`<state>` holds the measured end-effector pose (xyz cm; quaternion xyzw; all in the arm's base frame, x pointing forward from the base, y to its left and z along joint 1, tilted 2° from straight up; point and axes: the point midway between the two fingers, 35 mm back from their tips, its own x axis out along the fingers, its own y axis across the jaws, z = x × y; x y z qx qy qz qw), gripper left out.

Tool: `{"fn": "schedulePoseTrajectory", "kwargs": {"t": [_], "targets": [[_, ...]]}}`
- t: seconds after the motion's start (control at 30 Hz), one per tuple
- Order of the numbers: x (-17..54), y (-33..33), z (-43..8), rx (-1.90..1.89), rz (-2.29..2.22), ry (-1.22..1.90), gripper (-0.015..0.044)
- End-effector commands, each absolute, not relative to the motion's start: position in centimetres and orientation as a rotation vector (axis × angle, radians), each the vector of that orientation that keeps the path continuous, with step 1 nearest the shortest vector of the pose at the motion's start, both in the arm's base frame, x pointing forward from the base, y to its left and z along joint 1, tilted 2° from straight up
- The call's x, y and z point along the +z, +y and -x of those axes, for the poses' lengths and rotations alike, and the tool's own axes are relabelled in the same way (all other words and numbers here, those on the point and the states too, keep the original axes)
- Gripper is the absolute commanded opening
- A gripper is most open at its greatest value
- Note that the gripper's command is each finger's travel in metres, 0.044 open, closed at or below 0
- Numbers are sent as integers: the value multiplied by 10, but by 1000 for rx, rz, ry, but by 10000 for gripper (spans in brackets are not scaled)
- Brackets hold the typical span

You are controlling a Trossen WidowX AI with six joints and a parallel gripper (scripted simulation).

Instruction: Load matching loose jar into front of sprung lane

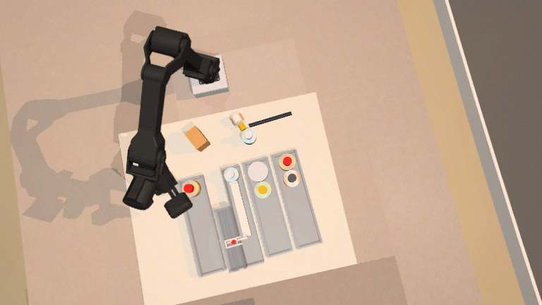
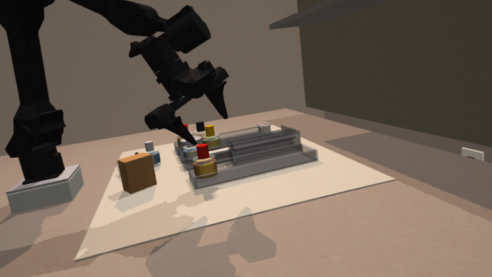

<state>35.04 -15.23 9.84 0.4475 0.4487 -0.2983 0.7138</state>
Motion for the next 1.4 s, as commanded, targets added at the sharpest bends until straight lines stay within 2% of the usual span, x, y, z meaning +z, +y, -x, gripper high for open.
{"fn": "schedulePoseTrajectory", "kwargs": {"t": [0.0,0.23,0.47,1.37], "targets": [[96,-97,-341,-555,-841,1132,440],[96,10,-297,-301,-476,1382,440],[95,77,-230,-26,-46,1565,440],[39,85,-226,0,-3,1579,440]]}}
